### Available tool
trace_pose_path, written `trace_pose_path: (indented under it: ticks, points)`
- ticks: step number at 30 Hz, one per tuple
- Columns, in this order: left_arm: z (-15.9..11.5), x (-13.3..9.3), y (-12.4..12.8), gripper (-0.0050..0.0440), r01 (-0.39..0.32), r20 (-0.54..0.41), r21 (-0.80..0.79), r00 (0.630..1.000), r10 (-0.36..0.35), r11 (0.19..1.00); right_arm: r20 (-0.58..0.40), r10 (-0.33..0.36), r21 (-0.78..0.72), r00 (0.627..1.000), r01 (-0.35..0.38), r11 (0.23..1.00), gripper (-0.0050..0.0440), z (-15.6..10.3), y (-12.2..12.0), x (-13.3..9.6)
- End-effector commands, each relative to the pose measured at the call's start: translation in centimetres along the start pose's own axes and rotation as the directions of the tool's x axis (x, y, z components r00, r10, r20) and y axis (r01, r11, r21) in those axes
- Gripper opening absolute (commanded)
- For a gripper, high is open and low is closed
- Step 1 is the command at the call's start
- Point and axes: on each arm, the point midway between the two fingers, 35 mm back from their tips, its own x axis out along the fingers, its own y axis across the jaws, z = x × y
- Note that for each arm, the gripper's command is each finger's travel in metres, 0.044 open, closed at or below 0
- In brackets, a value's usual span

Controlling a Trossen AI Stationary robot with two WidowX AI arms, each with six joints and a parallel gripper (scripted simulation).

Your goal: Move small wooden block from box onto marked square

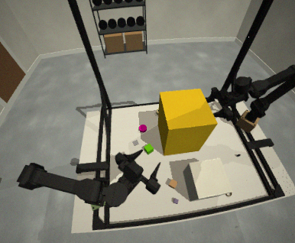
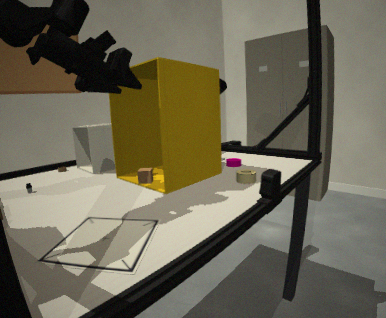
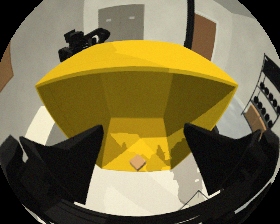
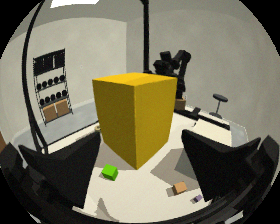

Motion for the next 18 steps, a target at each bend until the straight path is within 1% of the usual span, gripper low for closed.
trace_pose_path:
  ticks: [1,10,12,15,16,18]
  points:
    - [0.0,0.0,0.0,0.04,-0.003,0.003,-0.002,1.0,0.003,1.0,0.0,0.004,-0.001,1.0,-0.004,1.0,0.04,-0.1,0.1,0.0]
    - [-0.1,0.1,0.0,0.04,-0.003,0.001,-0.002,1.0,0.003,1.0,0.001,0.001,0.0,1.0,-0.001,1.0,0.04,0.0,0.0,-0.1]
    - [-1.1,1.2,0.1,0.04,-0.001,-0.009,0.0,1.0,0.001,1.0,0.013,-0.025,0.005,1.0,0.025,1.0,0.04,0.8,-0.4,-1.0]
    - [-3.9,3.4,0.2,0.04,0.002,-0.038,0.004,0.999,-0.002,1.0,0.037,-0.083,0.017,0.996,0.083,0.996,0.04,2.8,-1.0,-3.0]
    - [-5.1,4.0,0.3,0.04,0.003,-0.064,0.005,0.998,-0.002,1.0,0.044,-0.101,0.02,0.994,0.1,0.995,0.04,3.3,-1.2,-3.6]
    - [-6.2,4.5,0.3,0.04,0.004,-0.076,0.006,0.997,-0.004,1.0,0.052,-0.121,0.023,0.991,0.12,0.993,0.04,3.9,-1.3,-4.3]
